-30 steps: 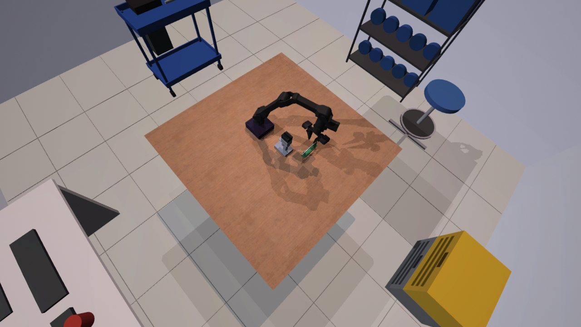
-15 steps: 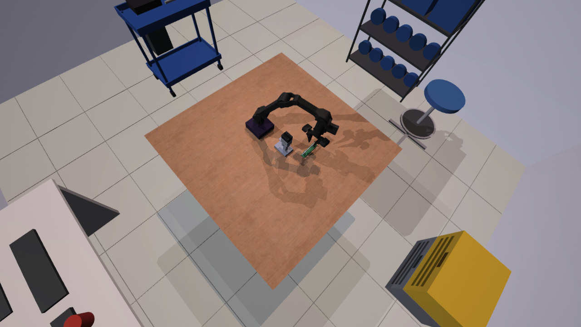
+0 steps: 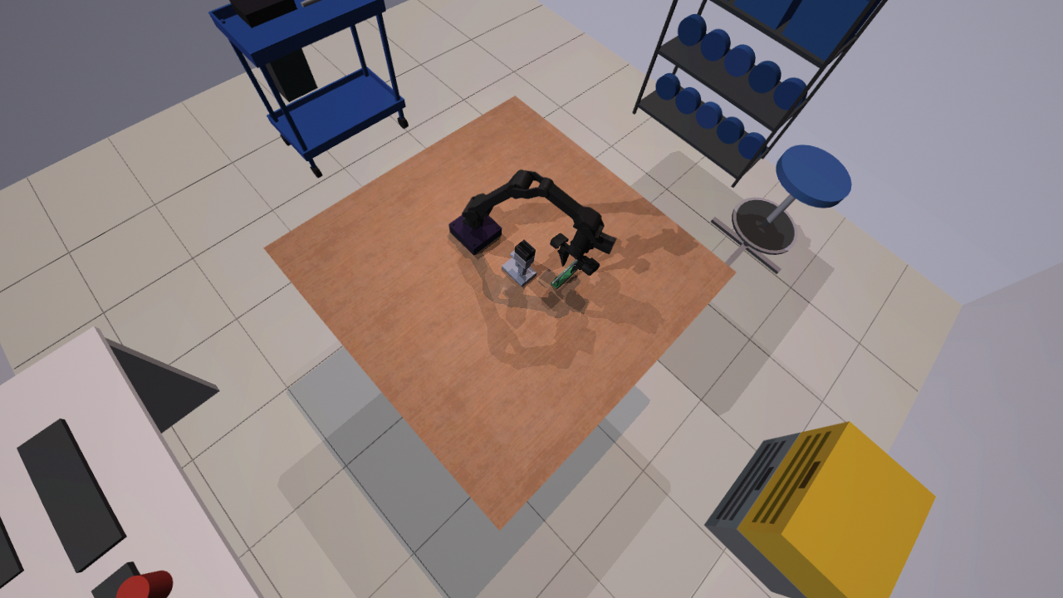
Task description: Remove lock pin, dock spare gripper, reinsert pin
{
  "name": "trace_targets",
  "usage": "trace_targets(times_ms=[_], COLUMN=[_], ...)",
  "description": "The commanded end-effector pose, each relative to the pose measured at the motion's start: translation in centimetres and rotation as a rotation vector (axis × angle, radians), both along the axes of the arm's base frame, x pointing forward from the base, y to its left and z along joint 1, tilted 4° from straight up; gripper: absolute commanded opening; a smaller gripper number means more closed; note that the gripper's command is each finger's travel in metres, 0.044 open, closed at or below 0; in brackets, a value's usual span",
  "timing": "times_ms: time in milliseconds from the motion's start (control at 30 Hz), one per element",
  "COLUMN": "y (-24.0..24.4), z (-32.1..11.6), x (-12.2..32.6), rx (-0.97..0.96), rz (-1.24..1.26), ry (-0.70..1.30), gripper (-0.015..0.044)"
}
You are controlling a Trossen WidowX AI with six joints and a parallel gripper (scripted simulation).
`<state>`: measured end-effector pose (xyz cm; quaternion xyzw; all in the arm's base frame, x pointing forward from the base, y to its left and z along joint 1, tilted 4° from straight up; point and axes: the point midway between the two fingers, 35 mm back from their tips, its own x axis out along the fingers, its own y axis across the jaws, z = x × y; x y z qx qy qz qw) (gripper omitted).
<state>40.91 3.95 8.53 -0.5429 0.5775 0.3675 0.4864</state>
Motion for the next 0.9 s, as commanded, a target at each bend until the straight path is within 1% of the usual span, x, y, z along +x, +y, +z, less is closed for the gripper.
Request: trace_targets(times_ms=[0,867], y=[0.1,0.1], z=[-1.0,-5.2], x=[-0.1,0.2], rx=[0.003,0.003], rz=[0.001,0.001], ry=[0.007,0.008], gripper=[0.0180,0.0180])
